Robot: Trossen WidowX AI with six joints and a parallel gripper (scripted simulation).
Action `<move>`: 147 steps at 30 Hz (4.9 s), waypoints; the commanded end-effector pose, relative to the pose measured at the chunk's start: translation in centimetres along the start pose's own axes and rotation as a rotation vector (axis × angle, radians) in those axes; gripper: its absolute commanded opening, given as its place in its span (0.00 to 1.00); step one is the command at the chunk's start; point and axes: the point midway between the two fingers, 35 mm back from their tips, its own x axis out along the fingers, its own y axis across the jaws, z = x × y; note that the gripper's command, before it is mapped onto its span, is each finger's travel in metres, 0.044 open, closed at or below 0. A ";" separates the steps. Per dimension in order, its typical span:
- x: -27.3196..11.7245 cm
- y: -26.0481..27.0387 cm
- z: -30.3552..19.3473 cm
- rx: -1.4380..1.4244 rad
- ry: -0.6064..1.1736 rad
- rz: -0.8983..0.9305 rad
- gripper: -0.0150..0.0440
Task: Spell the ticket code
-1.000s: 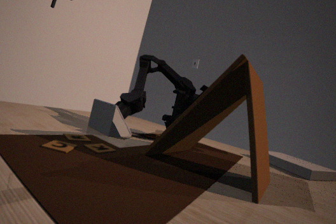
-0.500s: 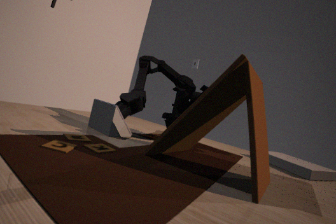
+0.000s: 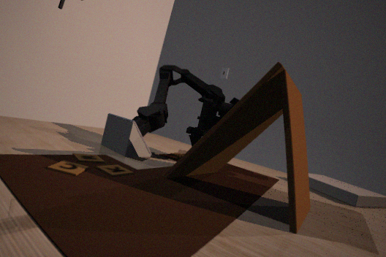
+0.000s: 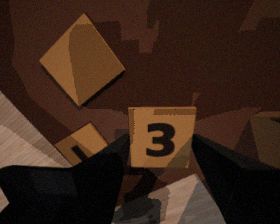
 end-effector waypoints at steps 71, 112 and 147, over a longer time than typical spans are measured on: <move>-14.6 -15.4 -1.9 -0.082 -0.064 -0.760 0.25; -17.8 -26.7 -15.7 0.642 -0.466 -0.659 0.25; -15.8 -31.9 -25.0 1.003 -0.819 -0.523 0.25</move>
